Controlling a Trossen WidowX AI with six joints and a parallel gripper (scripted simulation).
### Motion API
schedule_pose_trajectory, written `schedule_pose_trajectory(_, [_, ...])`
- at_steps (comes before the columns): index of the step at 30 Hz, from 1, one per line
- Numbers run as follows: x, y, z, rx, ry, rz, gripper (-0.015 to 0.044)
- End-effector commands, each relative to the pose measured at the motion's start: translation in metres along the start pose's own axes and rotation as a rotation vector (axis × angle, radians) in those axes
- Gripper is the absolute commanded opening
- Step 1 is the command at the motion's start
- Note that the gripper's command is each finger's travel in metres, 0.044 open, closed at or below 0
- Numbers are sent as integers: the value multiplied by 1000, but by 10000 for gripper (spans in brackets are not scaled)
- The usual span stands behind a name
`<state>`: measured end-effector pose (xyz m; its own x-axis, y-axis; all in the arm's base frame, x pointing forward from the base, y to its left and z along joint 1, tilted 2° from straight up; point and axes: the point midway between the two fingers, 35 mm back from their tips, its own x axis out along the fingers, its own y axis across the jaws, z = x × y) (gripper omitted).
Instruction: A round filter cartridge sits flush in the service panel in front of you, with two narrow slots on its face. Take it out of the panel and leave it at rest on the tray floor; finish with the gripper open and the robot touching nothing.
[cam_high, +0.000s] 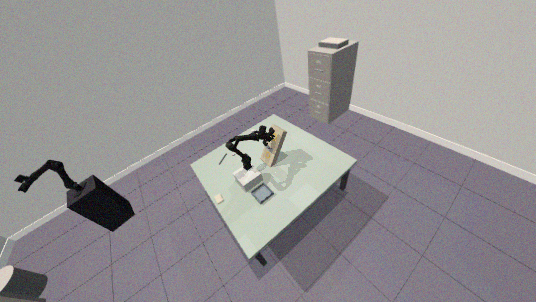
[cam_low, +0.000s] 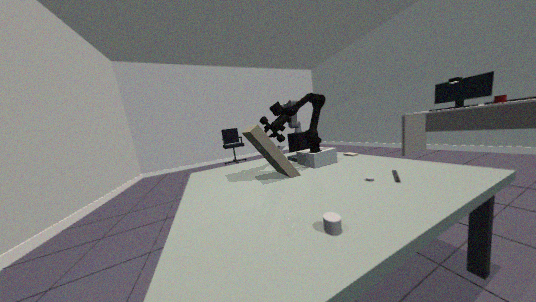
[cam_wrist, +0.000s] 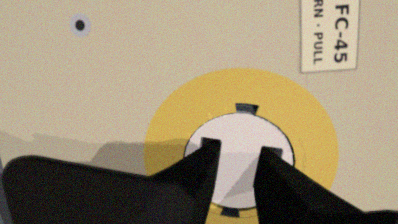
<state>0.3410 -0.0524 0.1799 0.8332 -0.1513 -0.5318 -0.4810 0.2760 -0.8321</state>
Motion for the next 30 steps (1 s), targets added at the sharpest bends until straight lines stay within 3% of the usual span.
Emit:
schedule_pose_trajectory(1, [1,0,0,0,0,-2,37])
schedule_pose_trajectory(4, [1,0,0,0,0,-2,0])
schedule_pose_trajectory(30, [6,-1,0,785,-4,-2,0])
